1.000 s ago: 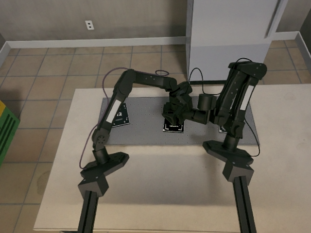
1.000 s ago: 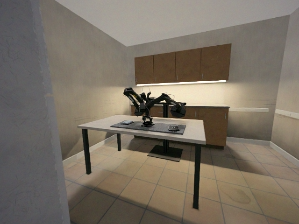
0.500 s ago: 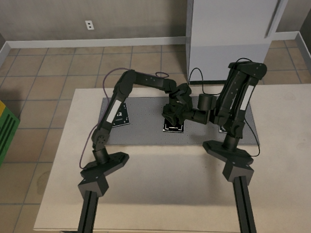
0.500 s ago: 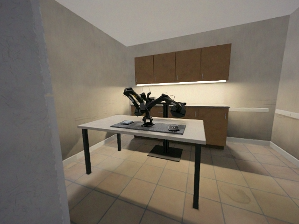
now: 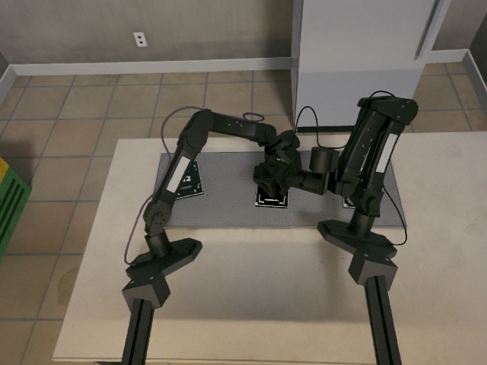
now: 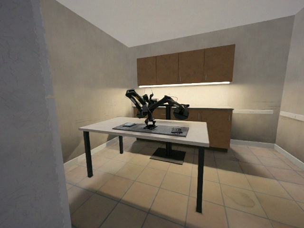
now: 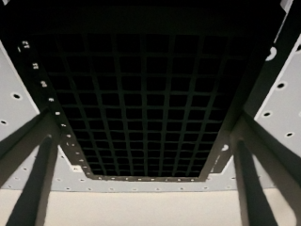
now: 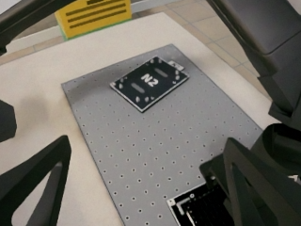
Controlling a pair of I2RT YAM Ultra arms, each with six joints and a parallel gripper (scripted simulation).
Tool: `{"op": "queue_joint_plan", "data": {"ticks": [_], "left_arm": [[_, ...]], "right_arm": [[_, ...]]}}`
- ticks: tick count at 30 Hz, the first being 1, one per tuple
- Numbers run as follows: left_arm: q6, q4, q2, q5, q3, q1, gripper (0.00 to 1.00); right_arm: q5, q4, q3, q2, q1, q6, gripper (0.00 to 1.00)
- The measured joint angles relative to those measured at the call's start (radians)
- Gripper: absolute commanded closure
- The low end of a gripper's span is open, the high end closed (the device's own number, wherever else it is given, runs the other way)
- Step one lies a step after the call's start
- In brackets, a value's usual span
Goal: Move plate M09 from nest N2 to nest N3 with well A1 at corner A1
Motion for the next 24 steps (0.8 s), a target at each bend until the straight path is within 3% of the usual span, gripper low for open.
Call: {"op": "queue_joint_plan", "data": {"ticks": [24], "left_arm": [[-0.028,-0.051,-0.041,-0.008,0.032,-0.016,0.00]], "right_arm": [[0.000,0.000,0.000,0.000,0.000,0.000,0.00]]}}
